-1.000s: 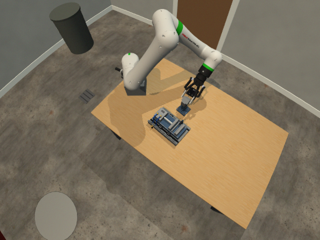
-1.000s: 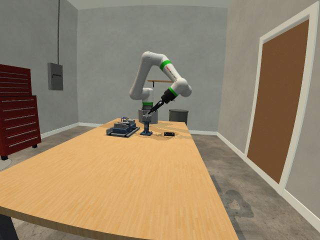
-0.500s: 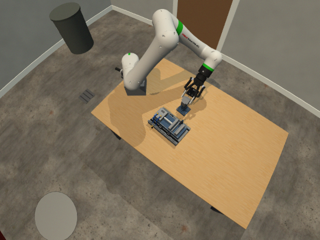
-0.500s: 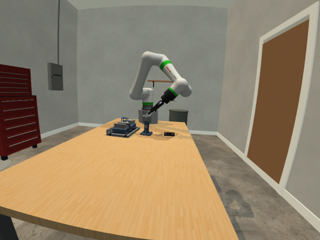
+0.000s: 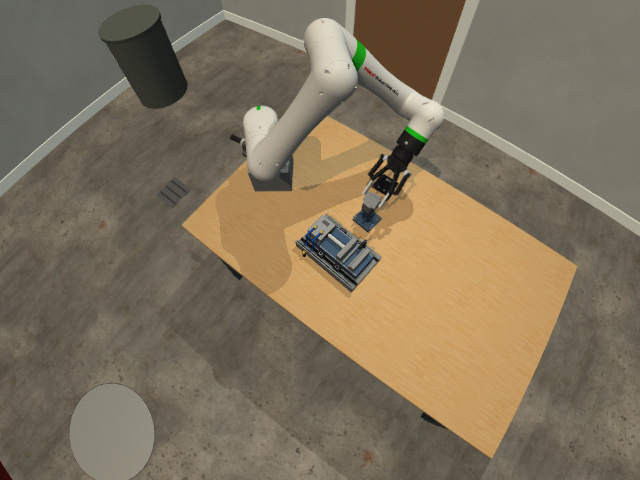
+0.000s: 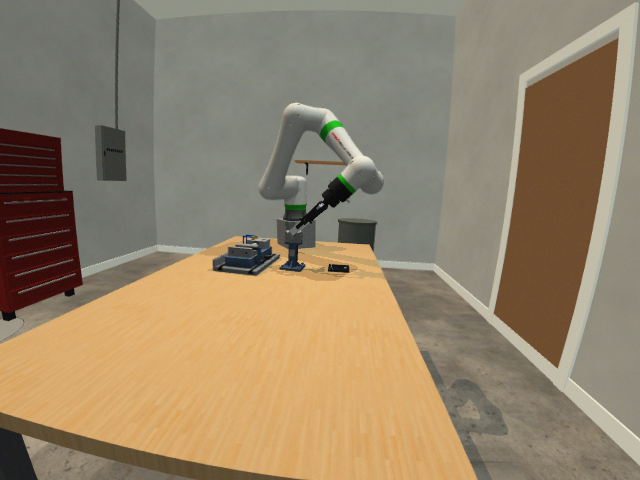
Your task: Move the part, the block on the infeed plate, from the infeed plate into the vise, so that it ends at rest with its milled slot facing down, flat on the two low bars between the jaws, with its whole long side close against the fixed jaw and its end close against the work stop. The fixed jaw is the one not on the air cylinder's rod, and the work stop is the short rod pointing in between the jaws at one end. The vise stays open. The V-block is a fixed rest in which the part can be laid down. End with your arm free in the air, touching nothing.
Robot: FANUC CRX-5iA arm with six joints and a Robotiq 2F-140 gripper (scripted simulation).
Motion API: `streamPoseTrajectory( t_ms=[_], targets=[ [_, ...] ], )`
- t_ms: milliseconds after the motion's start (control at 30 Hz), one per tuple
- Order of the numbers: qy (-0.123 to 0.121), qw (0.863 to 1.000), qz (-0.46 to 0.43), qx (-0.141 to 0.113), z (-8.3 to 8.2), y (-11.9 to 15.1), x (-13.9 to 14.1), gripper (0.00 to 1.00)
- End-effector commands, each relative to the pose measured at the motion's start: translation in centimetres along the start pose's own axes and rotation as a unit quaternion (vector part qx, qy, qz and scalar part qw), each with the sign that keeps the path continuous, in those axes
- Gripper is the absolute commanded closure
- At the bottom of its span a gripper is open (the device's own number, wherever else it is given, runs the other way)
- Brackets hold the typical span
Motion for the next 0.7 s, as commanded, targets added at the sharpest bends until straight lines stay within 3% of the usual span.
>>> streamPoseTrajectory(
  t_ms=[0,667],
  targets=[
    [0.000,1.000,0.000,0.000,-0.02,-0.01,-0.01,0.49],
    [0.000,1.000,0.000,0.000,0.15,0.15,-0.04,0.49]
  ],
)
Point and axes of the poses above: the point where the finger pads meet when closed, its own z axis out along the fingers, its own x axis across the jaws, y = z × x, the point moved 5 cm from there along -z, back along the fingers, and after that the axes turned 10 degrees about -z, right-handed, at the moved point
